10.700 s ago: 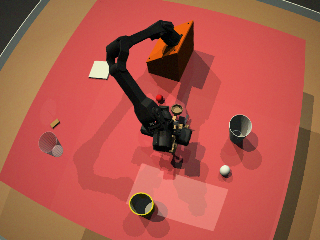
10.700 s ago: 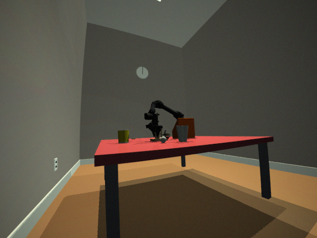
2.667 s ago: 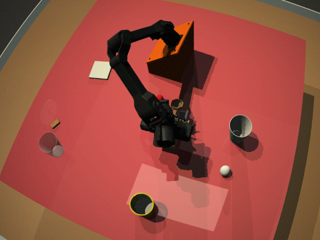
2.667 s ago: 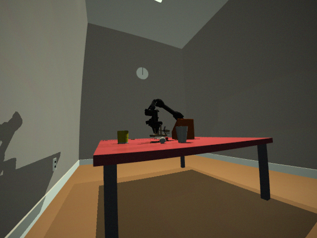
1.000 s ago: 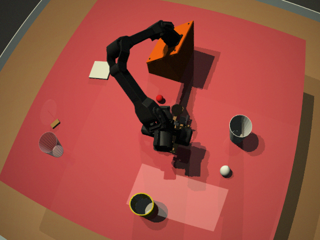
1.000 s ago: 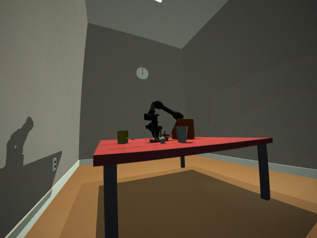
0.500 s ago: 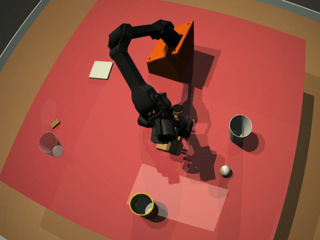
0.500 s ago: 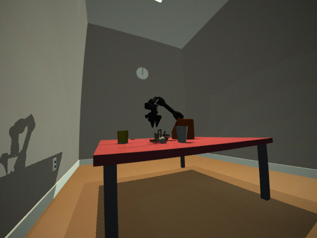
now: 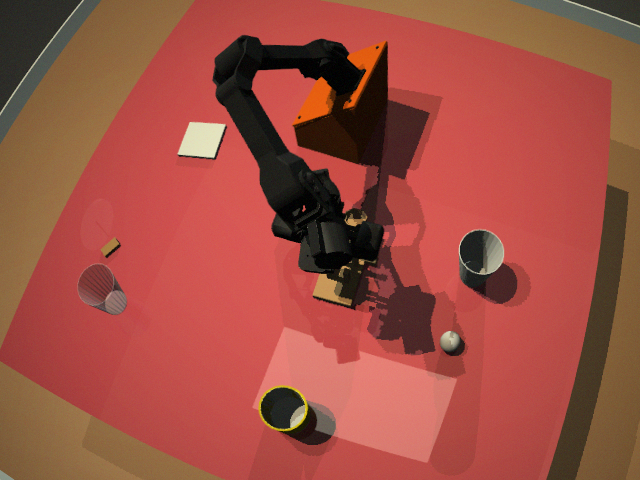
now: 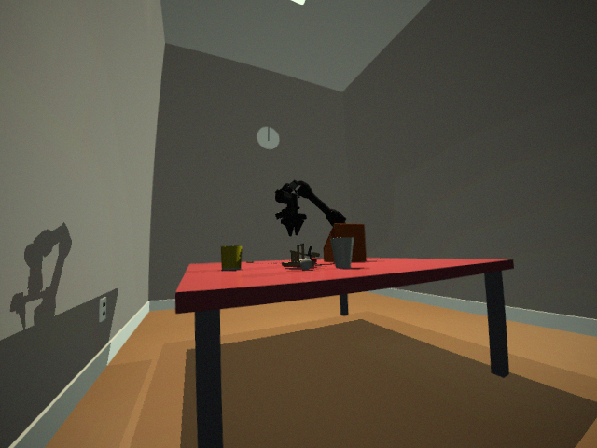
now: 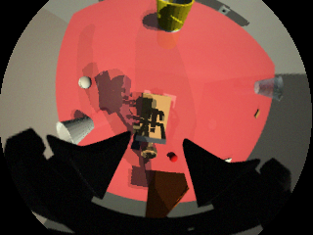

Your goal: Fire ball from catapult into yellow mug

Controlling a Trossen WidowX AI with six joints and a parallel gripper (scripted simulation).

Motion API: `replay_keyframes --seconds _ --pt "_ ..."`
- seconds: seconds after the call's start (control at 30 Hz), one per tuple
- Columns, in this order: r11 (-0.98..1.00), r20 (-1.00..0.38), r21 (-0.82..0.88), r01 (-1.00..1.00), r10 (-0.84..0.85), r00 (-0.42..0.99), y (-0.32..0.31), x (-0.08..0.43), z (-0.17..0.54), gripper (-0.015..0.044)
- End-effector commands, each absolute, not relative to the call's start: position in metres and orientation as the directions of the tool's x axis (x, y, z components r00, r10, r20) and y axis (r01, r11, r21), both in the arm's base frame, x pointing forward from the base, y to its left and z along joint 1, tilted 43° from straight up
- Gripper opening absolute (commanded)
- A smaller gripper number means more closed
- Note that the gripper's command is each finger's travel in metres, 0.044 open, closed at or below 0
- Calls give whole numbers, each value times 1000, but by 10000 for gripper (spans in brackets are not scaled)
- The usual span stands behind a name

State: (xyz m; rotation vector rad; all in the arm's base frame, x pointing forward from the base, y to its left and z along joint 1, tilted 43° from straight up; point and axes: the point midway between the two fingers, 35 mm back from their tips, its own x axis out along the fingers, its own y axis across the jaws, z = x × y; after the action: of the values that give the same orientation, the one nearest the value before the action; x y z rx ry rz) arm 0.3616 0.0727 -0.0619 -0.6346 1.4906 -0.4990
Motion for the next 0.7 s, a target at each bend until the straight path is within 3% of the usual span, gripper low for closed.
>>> replay_keyframes --seconds 0.0,0.53,0.67 --pt "741 -745 -667 -76 -667 22 41 339 -64 300" --pt "737 -738 -674 -49 -674 21 -58 212 -65 300" --pt "736 -738 -675 -47 -675 20 -61 205 -64 300"
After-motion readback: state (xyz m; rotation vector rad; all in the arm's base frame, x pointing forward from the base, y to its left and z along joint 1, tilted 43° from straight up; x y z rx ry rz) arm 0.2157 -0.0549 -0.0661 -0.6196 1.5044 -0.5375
